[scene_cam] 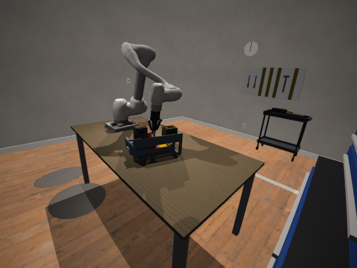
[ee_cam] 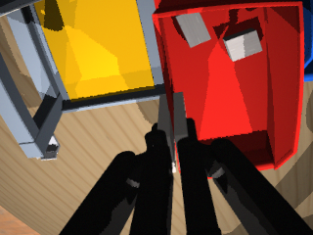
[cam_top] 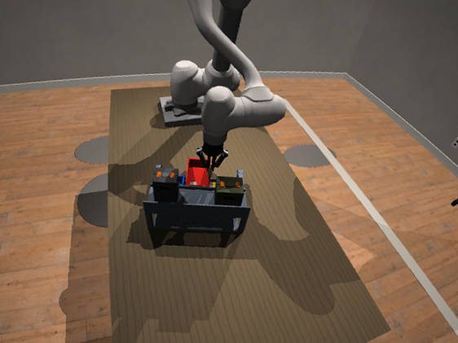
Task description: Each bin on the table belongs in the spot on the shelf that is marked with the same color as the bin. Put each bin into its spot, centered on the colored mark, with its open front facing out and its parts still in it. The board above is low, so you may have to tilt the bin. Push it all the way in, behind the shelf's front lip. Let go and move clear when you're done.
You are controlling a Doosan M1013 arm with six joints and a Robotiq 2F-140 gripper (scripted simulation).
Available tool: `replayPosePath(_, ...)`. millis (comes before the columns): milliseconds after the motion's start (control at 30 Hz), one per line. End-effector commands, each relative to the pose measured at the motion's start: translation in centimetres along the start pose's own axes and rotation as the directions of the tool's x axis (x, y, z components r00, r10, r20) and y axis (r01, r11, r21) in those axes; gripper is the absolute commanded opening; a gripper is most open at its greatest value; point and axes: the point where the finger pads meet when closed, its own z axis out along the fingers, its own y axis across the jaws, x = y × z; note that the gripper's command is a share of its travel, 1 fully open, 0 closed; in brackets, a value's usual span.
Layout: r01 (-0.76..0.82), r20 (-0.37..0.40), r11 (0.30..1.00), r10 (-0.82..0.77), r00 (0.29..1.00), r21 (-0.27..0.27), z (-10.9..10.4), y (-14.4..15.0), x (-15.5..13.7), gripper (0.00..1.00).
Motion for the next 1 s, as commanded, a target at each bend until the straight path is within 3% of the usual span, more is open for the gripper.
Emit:
replayPosePath(0,0.000,-0.006,1.000,0.000,1.000,0.000,-0.02,0.00,0.21,0.10)
replayPosePath(967,0.000,-0.019,1.000,0.000,1.000,0.000,-0.02,0.00,0.64,0.10)
